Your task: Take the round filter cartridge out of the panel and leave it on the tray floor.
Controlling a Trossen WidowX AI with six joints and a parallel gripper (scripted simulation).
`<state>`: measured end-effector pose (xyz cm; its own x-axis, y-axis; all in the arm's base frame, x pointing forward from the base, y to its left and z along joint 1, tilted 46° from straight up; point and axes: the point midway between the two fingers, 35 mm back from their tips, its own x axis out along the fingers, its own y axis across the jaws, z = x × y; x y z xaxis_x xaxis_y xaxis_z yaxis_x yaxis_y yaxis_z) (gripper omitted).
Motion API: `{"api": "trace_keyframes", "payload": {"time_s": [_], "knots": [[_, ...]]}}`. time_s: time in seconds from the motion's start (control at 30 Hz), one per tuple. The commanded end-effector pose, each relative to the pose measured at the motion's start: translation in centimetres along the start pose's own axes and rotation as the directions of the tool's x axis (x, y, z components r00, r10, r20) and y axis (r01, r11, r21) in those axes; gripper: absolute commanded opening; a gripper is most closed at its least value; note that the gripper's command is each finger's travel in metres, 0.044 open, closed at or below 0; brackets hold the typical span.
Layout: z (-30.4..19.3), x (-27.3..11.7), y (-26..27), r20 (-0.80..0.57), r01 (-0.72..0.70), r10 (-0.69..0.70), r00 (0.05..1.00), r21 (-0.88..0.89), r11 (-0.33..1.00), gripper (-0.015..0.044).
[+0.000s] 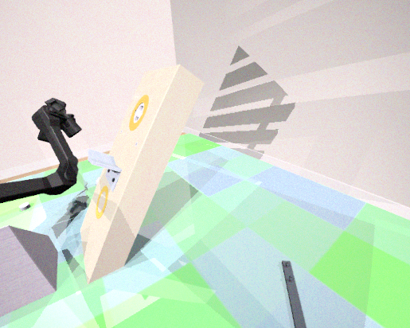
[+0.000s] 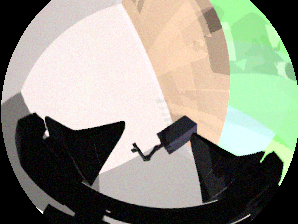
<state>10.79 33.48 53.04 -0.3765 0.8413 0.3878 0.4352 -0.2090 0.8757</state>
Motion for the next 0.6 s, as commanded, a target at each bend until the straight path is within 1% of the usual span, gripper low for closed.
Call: {"api": "trace_keyframes", "payload": {"time_s": [0.0, 0.13, 0.27, 0.37, 0.47, 0.57], "knots": [[-0.2, 0.0, 0.1, -0.002, -0.005, 0.005, 1.0, -0.005, 1.0, 0.0374], [-4.6, -0.6, 2.6, -0.059, -0.104, 0.099, 0.993, -0.075, 0.992, 0.0269], [-9.1, -0.8, 4.5, -0.141, -0.203, 0.192, 0.971, -0.068, 0.977, 0.0164], [-13.2, -1.6, 6.0, -0.221, -0.29, 0.273, 0.936, -0.045, 0.956, 0.0088], [-17.8, -3.1, 7.7, -0.318, -0.382, 0.363, 0.876, 0.003, 0.924, 0.0088], [-22.3, -5.3, 9.2, -0.414, -0.462, 0.448, 0.793, 0.072, 0.884, 0.0088]]}}
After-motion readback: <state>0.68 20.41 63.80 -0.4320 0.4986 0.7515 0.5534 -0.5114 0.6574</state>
